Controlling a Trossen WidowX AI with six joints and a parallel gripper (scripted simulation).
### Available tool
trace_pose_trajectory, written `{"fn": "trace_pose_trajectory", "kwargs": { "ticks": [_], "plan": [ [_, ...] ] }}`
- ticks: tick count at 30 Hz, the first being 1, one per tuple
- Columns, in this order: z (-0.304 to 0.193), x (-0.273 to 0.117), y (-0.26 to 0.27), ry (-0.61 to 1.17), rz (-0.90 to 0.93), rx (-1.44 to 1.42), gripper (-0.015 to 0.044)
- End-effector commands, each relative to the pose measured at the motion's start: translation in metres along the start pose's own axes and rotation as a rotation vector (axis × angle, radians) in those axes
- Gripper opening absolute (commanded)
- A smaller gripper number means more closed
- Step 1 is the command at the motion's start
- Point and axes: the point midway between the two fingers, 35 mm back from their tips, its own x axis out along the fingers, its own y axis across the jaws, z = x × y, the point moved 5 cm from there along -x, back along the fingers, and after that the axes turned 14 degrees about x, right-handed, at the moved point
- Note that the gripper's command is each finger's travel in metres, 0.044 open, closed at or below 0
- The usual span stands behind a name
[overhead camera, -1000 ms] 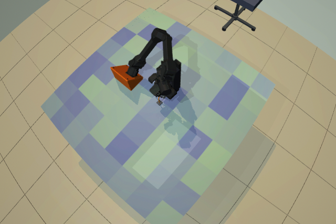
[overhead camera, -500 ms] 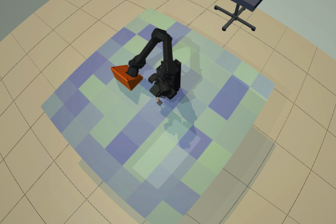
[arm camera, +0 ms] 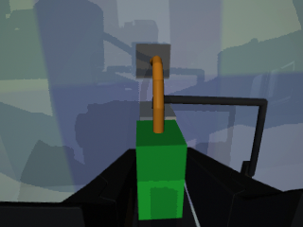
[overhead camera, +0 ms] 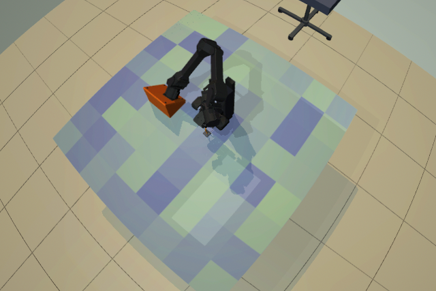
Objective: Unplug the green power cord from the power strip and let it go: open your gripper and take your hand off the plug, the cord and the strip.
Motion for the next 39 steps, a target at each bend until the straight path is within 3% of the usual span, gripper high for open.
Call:
{"fn": "trace_pose_trajectory", "kwargs": {
  "ticks": [1,20,36,39],
  "plan": [
    [0.029,-0.008,0.006,-0.062,0.021,0.017,0.0],
    [0.059,-0.014,0.008,-0.061,0.022,0.018,0.0],
    [0.06,-0.013,0.01,-0.059,0.022,0.018,0.042],
    [0.087,-0.021,0.017,-0.061,0.023,0.018,0.044]
  ]
}}
